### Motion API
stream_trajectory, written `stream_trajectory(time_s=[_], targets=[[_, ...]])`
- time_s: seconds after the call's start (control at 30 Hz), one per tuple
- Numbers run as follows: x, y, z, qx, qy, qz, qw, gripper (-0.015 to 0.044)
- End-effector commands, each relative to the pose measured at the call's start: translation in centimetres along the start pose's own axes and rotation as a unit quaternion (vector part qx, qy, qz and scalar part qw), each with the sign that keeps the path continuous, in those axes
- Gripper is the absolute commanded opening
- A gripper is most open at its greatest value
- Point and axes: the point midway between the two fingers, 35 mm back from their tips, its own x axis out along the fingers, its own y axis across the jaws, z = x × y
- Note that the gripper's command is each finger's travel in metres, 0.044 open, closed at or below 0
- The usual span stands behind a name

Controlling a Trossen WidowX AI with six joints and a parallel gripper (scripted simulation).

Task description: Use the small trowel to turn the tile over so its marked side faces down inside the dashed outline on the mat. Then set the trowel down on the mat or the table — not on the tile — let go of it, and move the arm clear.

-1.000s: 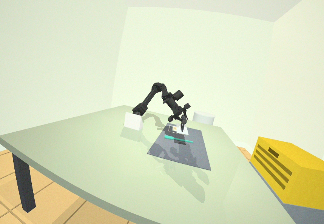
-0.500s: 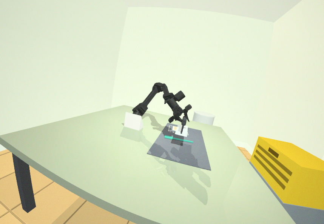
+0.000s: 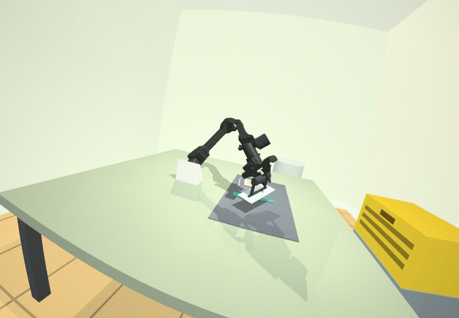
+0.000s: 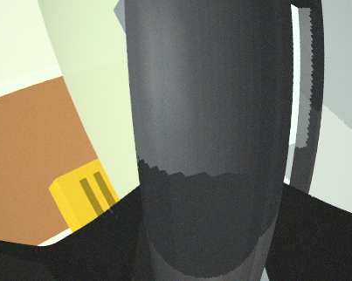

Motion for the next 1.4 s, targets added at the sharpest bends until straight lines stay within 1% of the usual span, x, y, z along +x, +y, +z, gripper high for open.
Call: stream_trajectory(time_s=[0.0,0.4,0.9,1.37], targets=[[0.9,0.8,1.7,0.047,-0.045,0.002,0.998,0.0],[3.2,1.7,6.9,0.181,-0.194,0.015,0.964,0.0],[4.3,1.9,13.3,0.299,-0.377,0.065,0.874,0.0],[5.2,1.1,13.6,0.303,-0.384,0.068,0.869,0.0]])
